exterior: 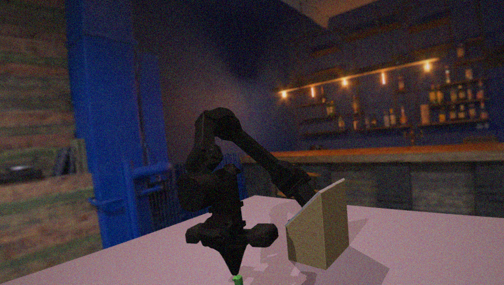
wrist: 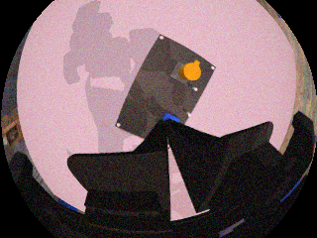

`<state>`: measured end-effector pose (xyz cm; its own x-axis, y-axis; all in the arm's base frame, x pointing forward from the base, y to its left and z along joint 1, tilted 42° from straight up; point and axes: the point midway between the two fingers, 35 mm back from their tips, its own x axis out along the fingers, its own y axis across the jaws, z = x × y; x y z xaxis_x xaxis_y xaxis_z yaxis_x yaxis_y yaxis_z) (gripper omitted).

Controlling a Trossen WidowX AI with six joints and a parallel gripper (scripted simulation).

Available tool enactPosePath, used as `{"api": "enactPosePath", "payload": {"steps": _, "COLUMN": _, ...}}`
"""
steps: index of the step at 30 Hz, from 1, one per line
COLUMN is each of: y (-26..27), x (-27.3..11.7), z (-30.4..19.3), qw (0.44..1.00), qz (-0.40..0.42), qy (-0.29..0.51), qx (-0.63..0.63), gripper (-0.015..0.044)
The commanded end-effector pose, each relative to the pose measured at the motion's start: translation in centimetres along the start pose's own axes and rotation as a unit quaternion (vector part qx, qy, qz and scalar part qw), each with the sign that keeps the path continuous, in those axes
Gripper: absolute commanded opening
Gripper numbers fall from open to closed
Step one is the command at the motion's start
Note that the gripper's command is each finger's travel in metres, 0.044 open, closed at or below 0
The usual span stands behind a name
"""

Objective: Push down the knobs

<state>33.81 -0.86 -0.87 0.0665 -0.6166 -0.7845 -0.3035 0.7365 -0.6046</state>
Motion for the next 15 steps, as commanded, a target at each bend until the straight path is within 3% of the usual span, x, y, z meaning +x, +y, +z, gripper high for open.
{"api": "enactPosePath", "payload": {"steps": 1, "y": 0.02, "x": -0.03, "z": 0.24, "qw": 0.998, "qz": 0.002, "qy": 0.003, "qx": -0.064, "gripper": 0.0000}}
{"api": "enactPosePath", "payload": {"steps": 15, "y": -0.55, "x": -0.47, "z": 1.13, "qw": 0.954, "qz": 0.000, "qy": 0.008, "qx": -0.300, "gripper": 0.0000}}
